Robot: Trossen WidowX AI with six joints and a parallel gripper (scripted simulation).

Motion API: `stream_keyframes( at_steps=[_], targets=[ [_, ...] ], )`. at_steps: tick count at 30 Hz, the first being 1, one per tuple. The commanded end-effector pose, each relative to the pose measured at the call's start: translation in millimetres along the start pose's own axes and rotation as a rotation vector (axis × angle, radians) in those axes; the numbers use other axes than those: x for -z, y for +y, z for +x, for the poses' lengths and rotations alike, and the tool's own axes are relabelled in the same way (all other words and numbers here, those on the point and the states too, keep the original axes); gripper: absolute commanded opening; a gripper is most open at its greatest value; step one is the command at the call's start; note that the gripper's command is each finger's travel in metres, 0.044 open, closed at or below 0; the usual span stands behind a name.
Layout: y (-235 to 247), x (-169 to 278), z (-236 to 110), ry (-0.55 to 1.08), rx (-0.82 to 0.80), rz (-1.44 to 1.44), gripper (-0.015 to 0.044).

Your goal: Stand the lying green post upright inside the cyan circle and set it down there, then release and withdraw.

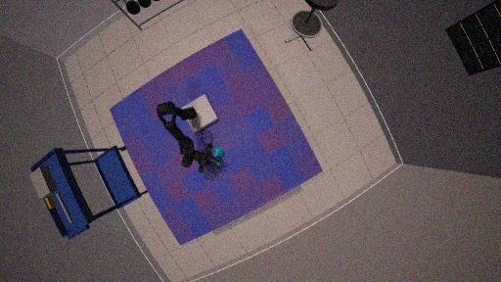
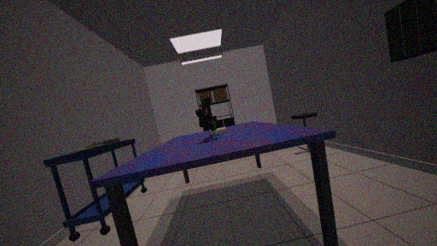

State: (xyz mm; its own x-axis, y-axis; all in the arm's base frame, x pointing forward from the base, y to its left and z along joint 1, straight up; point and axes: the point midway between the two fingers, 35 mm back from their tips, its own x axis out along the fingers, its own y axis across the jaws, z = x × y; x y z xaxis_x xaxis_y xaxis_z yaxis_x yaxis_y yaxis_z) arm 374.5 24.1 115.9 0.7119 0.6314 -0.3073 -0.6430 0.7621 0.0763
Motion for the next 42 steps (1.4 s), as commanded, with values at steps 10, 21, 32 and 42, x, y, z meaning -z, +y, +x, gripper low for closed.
stream_keyframes(
  at_steps=[10, 21, 32, 42],
  targets=[
    [8.0, -1.9, -11.3, -0.069, -0.025, -0.023, 0.0023],
    [15.6, -1.3, -20.4, -0.116, -0.047, -0.044, 0.0023],
    [24.4, -0.3, -30.0, -0.16, -0.07, -0.067, 0.0023],
    [33.4, 1.1, -38.9, -0.195, -0.093, -0.091, 0.0023]
  ],
)
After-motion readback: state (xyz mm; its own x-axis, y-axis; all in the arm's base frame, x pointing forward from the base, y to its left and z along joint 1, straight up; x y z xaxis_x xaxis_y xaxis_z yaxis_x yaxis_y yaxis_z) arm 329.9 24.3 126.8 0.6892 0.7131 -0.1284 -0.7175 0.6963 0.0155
